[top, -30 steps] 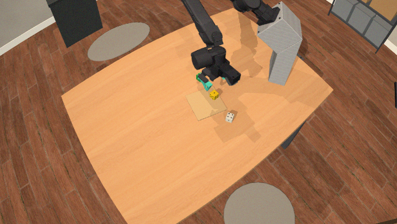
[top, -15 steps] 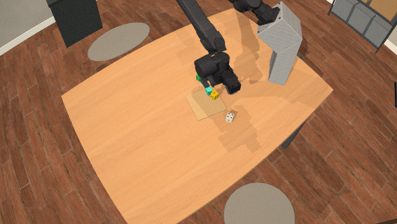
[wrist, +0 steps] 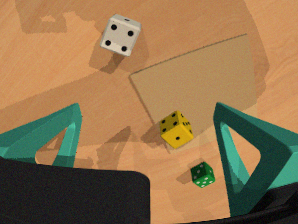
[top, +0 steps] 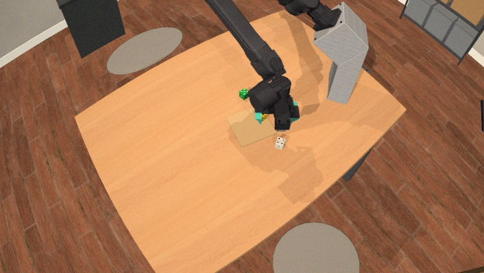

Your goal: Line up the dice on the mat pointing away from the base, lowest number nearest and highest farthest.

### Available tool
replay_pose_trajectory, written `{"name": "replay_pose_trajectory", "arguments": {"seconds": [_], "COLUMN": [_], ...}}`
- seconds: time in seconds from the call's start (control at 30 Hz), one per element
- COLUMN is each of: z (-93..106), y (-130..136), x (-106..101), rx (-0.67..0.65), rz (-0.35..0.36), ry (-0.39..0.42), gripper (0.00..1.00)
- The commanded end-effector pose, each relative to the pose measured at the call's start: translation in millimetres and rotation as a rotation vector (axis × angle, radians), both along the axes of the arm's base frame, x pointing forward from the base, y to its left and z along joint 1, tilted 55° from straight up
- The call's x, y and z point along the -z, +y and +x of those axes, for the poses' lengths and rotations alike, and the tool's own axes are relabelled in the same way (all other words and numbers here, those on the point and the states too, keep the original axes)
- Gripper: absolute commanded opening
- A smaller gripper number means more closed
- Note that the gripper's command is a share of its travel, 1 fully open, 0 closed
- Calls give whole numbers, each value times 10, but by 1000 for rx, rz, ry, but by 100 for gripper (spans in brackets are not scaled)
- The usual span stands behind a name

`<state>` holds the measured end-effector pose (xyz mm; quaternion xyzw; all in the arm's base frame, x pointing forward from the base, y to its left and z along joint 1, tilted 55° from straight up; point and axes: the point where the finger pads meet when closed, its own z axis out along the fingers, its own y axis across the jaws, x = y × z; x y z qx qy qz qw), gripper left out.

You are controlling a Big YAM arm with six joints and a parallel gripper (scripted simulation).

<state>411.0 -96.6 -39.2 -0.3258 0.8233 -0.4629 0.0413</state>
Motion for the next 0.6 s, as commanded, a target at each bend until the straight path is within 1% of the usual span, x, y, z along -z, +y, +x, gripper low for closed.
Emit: {"name": "replay_pose_trajectory", "arguments": {"seconds": [0.0,0.07,0.1,0.2,0.23,0.3,0.33,0.37,0.43,0.47,0.57], "z": [61,99,103,140,146,130,140,166,166,157,144], "y": [172,247,253,334,348,205,209,245,245,259,257], "x": [122,192,199,276,291,305,283,216,216,235,259], "rx": [88,137,141,193,203,250,251,242,242,239,239], "rz": [74,105,108,141,147,148,152,158,158,158,156], "ry": [-129,-194,-200,-271,-284,-303,-311,-326,-326,-321,-315], "gripper": [100,100,100,100,100,100,100,100,100,45,45]}}
